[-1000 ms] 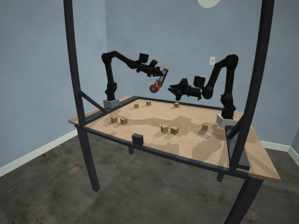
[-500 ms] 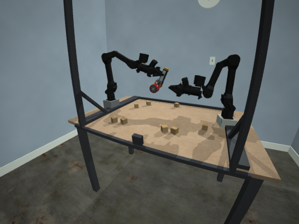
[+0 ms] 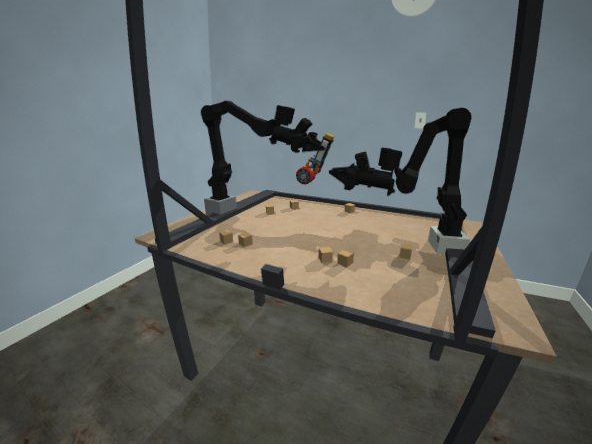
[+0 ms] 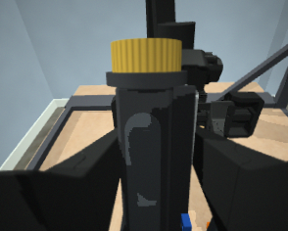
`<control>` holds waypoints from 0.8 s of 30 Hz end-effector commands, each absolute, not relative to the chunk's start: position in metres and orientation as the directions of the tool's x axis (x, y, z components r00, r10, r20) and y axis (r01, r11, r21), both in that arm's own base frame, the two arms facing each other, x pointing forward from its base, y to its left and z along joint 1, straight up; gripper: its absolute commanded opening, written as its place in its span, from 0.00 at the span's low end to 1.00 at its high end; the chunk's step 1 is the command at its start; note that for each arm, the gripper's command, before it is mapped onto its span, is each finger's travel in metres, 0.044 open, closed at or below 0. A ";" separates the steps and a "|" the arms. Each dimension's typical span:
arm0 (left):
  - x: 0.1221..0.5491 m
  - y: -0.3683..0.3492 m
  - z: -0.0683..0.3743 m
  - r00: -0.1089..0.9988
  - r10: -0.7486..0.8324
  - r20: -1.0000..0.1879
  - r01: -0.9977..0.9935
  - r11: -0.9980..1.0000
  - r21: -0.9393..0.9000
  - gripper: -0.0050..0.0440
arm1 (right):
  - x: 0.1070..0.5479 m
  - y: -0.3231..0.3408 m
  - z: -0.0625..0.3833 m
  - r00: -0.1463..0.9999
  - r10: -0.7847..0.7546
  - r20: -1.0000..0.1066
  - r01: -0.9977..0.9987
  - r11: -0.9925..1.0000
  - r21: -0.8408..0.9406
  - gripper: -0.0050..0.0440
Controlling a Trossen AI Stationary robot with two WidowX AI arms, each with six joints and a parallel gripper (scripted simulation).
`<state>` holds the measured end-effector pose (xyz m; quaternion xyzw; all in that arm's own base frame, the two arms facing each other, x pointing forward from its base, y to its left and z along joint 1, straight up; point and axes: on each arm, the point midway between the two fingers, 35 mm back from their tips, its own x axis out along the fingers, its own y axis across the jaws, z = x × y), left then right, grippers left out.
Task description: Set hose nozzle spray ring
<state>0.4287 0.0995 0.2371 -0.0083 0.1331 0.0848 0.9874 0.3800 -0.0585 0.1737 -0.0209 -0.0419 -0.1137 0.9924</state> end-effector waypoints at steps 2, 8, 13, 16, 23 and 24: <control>0.429 0.100 0.253 0.960 0.169 -0.224 -0.172 0.985 0.006 0.44 | 0.390 -0.060 0.180 0.970 -0.220 0.103 0.225 0.974 -0.035 0.47; 0.429 0.100 0.253 0.960 0.169 -0.224 -0.172 0.985 0.006 0.44 | 0.398 -0.062 0.180 0.970 -0.221 0.102 0.225 0.974 -0.034 0.47; 0.429 0.100 0.253 0.960 0.169 -0.224 -0.172 0.985 0.006 0.44 | 0.405 -0.063 0.180 0.970 -0.221 0.102 0.225 0.974 -0.034 0.47; 0.429 0.100 0.253 0.960 0.169 -0.224 -0.172 0.985 0.006 0.44 | 0.406 -0.064 0.180 0.970 -0.221 0.102 0.225 0.974 -0.034 0.47; 0.429 0.100 0.253 0.960 0.169 -0.224 -0.172 0.985 0.006 0.44 | 0.416 -0.066 0.181 0.970 -0.221 0.102 0.225 0.974 -0.034 0.47; 0.429 0.100 0.253 0.960 0.169 -0.224 -0.172 0.985 0.006 0.44 | 0.418 -0.066 0.181 0.970 -0.221 0.101 0.225 0.974 -0.033 0.47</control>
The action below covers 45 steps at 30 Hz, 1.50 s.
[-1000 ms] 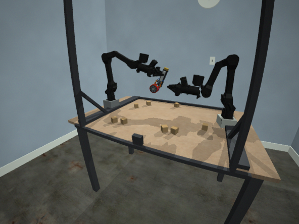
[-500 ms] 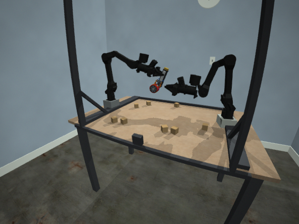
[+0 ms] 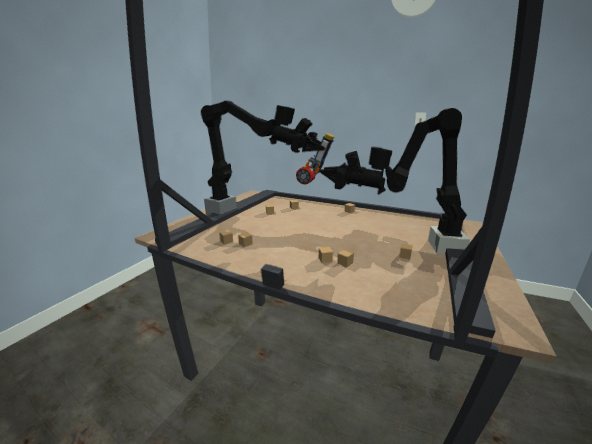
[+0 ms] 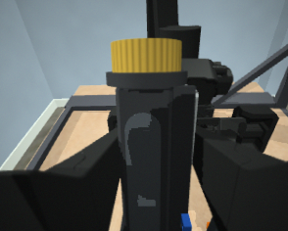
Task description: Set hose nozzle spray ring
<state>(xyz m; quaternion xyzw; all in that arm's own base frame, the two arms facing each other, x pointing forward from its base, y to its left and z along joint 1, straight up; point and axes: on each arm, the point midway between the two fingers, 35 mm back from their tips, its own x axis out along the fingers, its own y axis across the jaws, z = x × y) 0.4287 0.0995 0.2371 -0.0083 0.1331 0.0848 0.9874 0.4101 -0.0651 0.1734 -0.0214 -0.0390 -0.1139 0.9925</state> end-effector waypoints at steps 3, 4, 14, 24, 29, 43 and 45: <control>0.429 0.100 0.253 0.960 0.169 -0.224 -0.172 0.985 0.006 0.44 | 0.423 -0.067 0.181 0.970 -0.221 0.102 0.225 0.974 -0.033 0.47; 0.429 0.100 0.253 0.960 0.169 -0.224 -0.172 0.985 0.006 0.44 | 0.425 -0.068 0.182 0.970 -0.221 0.102 0.225 0.974 -0.033 0.47; 0.429 0.100 0.253 0.960 0.169 -0.224 -0.172 0.985 0.006 0.44 | 0.424 -0.068 0.181 0.970 -0.221 0.102 0.225 0.974 -0.033 0.47; 0.429 0.100 0.253 0.960 0.169 -0.224 -0.172 0.985 0.006 0.44 | 0.423 -0.072 0.182 0.970 -0.222 0.103 0.226 0.974 -0.031 0.47; 0.429 0.100 0.253 0.960 0.169 -0.224 -0.172 0.985 0.006 0.44 | 0.422 -0.078 0.183 0.969 -0.223 0.107 0.227 0.974 -0.027 0.47; 0.429 0.100 0.253 0.960 0.169 -0.224 -0.172 0.985 0.006 0.44 | 0.418 -0.089 0.185 0.969 -0.221 0.111 0.226 0.974 -0.029 0.47; 0.429 0.100 0.253 0.960 0.169 -0.224 -0.172 0.985 0.006 0.44 | 0.418 -0.091 0.186 0.970 -0.216 0.108 0.220 0.975 -0.030 0.47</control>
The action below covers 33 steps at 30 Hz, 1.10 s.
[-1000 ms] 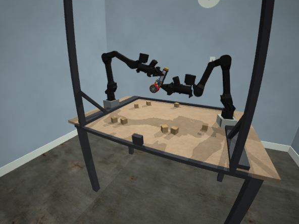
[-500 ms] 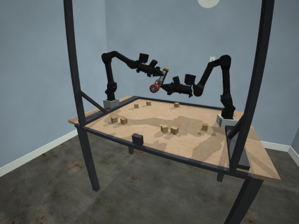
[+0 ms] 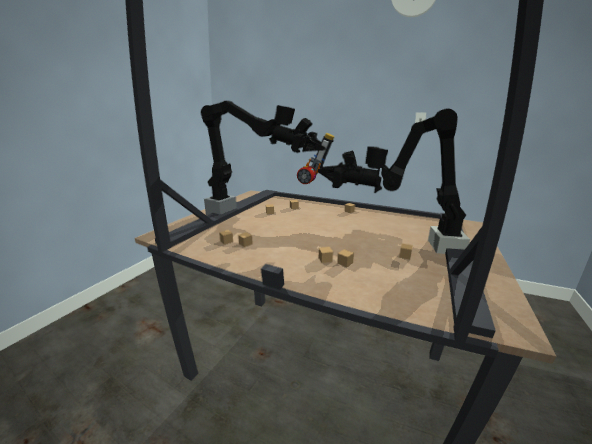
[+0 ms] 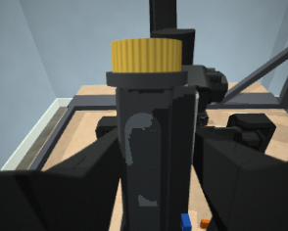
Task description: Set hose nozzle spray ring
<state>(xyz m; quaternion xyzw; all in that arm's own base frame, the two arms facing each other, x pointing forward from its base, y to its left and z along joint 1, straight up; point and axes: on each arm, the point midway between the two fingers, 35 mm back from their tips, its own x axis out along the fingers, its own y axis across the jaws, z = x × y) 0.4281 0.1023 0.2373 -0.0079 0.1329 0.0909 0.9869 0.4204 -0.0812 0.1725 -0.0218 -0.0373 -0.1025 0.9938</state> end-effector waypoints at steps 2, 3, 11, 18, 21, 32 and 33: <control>0.429 0.100 0.253 0.960 0.169 -0.224 -0.172 0.985 0.006 0.44 | 0.417 -0.093 0.187 0.968 -0.223 0.111 0.228 0.973 -0.029 0.47; 0.429 0.100 0.253 0.960 0.169 -0.224 -0.172 0.985 0.006 0.44 | 0.417 -0.093 0.188 0.968 -0.223 0.112 0.228 0.973 -0.029 0.47; 0.429 0.100 0.253 0.960 0.169 -0.224 -0.172 0.985 0.006 0.44 | 0.415 -0.096 0.192 0.967 -0.224 0.118 0.229 0.973 -0.029 0.47; 0.429 0.100 0.253 0.960 0.169 -0.224 -0.172 0.985 0.006 0.44 | 0.413 -0.098 0.198 0.967 -0.223 0.125 0.228 0.973 -0.028 0.47; 0.429 0.100 0.253 0.960 0.169 -0.224 -0.172 0.985 0.006 0.44 | 0.412 -0.098 0.201 0.967 -0.222 0.127 0.227 0.973 -0.028 0.47; 0.429 0.100 0.253 0.960 0.169 -0.223 -0.172 0.985 0.006 0.44 | 0.410 -0.098 0.207 0.968 -0.218 0.128 0.223 0.974 -0.028 0.47; 0.429 0.100 0.253 0.960 0.169 -0.223 -0.172 0.985 0.006 0.44 | 0.410 -0.098 0.208 0.968 -0.217 0.129 0.223 0.974 -0.028 0.47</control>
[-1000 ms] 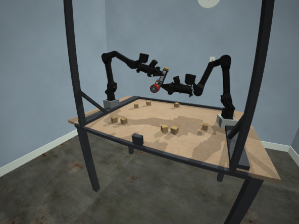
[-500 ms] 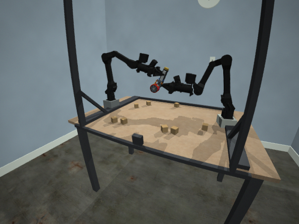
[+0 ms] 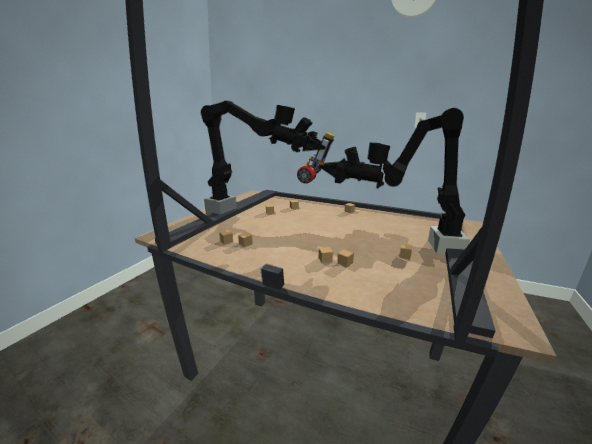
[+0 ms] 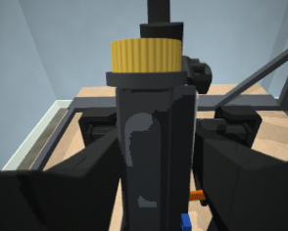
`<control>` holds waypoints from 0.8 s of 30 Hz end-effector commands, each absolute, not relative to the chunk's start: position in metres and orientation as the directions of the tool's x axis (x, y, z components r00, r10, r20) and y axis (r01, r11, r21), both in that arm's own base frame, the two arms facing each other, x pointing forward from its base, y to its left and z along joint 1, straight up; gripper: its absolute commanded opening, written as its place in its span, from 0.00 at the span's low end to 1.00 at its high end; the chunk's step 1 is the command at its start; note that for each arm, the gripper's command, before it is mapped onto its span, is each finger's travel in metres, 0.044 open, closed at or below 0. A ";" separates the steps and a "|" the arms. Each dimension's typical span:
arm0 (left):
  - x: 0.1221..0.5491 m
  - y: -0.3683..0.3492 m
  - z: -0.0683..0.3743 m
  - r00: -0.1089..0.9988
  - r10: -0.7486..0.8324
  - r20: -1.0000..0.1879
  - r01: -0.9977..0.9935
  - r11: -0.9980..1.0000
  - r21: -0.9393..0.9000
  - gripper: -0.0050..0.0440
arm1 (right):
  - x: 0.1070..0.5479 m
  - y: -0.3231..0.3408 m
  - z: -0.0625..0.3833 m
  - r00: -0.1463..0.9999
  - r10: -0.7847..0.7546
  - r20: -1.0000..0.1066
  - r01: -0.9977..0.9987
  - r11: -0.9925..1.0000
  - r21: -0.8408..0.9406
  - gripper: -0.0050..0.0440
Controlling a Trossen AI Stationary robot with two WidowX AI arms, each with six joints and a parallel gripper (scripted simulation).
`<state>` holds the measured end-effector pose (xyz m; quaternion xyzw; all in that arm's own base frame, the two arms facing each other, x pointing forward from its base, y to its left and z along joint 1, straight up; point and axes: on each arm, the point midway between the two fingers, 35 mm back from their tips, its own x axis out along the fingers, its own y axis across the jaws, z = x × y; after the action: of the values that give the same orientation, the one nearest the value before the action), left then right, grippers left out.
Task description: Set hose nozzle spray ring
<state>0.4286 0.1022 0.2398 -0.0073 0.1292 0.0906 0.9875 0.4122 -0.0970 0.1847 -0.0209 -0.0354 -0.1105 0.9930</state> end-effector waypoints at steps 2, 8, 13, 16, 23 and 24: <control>0.429 0.100 0.253 0.960 0.169 -0.223 -0.172 0.985 0.006 0.44 | 0.409 -0.097 0.209 0.968 -0.217 0.129 0.222 0.975 -0.028 0.47; 0.429 0.100 0.253 0.960 0.169 -0.223 -0.172 0.985 0.006 0.44 | 0.409 -0.099 0.207 0.966 -0.223 0.127 0.229 0.973 -0.028 0.47; 0.429 0.100 0.253 0.960 0.169 -0.223 -0.172 0.985 0.006 0.44 | 0.409 -0.099 0.207 0.966 -0.223 0.127 0.229 0.973 -0.028 0.47; 0.429 0.100 0.253 0.960 0.169 -0.223 -0.172 0.985 0.006 0.44 | 0.409 -0.099 0.207 0.966 -0.223 0.127 0.229 0.973 -0.028 0.47; 0.429 0.100 0.253 0.960 0.169 -0.223 -0.172 0.985 0.006 0.44 | 0.409 -0.099 0.207 0.966 -0.223 0.127 0.229 0.973 -0.028 0.47; 0.429 0.100 0.253 0.960 0.169 -0.223 -0.172 0.985 0.006 0.44 | 0.409 -0.099 0.207 0.966 -0.223 0.127 0.229 0.973 -0.028 0.47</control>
<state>0.4289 0.1017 0.2412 -0.0071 0.1269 0.0897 0.9878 0.4103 -0.0984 0.1889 -0.0211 -0.0364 -0.1123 0.9928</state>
